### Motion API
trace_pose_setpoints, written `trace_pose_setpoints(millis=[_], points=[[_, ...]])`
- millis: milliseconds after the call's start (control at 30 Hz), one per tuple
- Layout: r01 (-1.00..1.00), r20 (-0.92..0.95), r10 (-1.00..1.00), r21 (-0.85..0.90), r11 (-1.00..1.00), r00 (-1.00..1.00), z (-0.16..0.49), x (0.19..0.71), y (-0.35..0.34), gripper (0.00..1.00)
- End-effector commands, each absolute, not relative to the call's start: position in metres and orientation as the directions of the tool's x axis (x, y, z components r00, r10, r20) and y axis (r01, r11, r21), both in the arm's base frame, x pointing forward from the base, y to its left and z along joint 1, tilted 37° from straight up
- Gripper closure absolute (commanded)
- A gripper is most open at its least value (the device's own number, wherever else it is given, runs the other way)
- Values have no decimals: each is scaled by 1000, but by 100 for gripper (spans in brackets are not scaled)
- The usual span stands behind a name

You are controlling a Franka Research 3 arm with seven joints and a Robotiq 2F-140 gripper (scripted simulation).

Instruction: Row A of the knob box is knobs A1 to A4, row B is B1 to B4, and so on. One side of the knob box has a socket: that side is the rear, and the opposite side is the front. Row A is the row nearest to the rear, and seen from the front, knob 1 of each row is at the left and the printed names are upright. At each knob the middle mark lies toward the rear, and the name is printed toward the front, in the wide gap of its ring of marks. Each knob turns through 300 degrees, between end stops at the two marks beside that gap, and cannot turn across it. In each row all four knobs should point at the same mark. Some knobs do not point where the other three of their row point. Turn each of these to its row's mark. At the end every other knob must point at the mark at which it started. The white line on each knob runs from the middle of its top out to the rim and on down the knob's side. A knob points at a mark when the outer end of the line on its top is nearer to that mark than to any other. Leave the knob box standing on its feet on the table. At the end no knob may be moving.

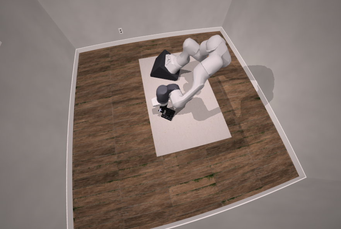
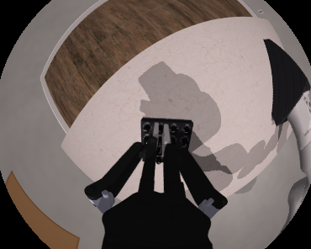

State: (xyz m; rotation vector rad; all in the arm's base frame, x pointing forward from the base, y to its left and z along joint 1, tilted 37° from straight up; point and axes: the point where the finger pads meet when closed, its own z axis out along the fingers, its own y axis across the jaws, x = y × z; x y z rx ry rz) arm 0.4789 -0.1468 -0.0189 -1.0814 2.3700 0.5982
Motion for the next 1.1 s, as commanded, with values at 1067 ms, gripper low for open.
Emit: trace_pose_setpoints(millis=[1067], points=[[-744,-558,-541,228,629,-629,-18,479,-148,88]])
